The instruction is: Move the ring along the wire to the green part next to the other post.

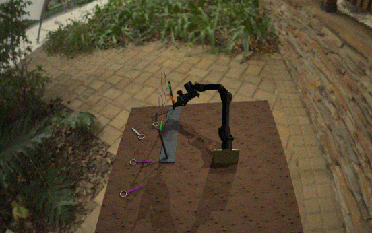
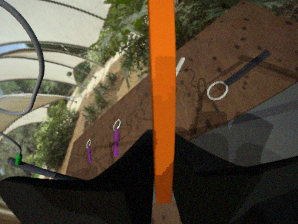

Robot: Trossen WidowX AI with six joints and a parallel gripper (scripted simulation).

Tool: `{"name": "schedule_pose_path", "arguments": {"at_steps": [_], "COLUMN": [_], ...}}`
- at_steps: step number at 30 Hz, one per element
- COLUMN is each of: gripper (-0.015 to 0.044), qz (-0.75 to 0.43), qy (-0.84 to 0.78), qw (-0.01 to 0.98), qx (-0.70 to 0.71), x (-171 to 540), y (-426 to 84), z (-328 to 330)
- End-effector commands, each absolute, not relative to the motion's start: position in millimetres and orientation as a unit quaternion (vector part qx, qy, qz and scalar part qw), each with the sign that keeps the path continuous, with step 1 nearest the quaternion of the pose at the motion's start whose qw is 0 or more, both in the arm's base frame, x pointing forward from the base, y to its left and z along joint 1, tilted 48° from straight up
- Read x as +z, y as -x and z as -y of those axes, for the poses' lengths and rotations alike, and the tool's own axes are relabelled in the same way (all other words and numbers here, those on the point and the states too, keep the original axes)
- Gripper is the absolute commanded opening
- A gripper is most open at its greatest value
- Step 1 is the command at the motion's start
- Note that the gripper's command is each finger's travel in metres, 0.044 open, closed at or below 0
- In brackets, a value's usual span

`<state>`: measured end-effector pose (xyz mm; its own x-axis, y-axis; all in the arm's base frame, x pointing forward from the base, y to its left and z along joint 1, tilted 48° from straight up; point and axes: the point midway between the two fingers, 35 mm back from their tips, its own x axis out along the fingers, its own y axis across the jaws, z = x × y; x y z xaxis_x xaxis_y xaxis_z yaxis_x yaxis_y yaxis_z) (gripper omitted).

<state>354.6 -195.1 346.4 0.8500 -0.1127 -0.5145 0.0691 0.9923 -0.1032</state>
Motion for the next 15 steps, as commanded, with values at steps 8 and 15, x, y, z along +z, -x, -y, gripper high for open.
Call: {"name": "schedule_pose_path", "arguments": {"at_steps": [8,15], "gripper": [-0.015,-0.015], "qz": [-0.262,-0.255], "qy": [-0.088,-0.171], "qw": [0.961,0.952], "qx": [-0.012,0.008], "x": [349,355], "y": [-357,-359], "z": [154,131]}}
